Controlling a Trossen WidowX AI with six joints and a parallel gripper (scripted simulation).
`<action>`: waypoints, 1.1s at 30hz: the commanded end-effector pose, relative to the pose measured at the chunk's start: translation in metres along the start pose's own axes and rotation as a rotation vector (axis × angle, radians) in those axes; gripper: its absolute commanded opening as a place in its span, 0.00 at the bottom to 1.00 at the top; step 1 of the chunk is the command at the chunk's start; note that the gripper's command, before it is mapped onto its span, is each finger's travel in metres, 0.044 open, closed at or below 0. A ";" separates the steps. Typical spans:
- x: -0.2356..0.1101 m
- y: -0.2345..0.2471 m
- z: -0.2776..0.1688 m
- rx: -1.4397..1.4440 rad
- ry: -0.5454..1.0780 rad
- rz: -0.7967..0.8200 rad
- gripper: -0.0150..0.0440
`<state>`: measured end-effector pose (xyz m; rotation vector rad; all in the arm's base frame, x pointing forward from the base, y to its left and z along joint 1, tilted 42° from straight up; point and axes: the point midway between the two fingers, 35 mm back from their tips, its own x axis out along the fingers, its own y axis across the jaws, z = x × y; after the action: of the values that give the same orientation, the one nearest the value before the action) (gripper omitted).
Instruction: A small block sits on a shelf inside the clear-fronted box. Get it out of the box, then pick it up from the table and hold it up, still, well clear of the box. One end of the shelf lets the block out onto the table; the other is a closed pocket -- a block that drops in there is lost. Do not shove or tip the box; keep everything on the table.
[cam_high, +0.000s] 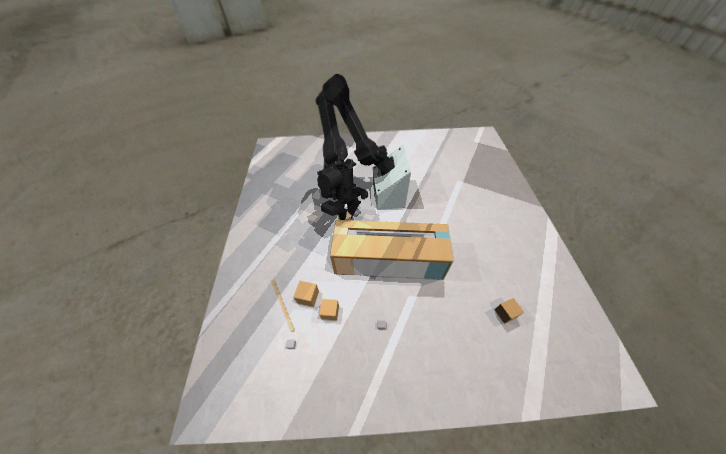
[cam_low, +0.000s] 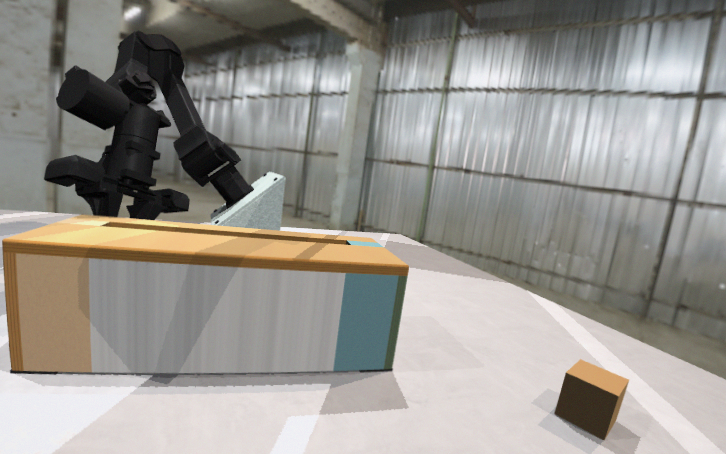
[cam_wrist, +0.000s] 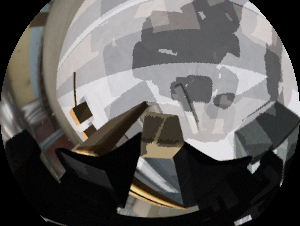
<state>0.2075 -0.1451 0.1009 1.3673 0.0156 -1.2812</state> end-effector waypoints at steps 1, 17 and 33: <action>-0.003 0.001 -0.002 -0.160 -0.005 0.000 0.25; -0.010 -0.001 -0.012 -0.806 -0.011 -0.021 0.25; -0.017 -0.003 -0.019 -1.451 -0.023 -0.046 0.25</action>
<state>0.2103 -0.1218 0.1030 0.1965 0.7507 -0.9499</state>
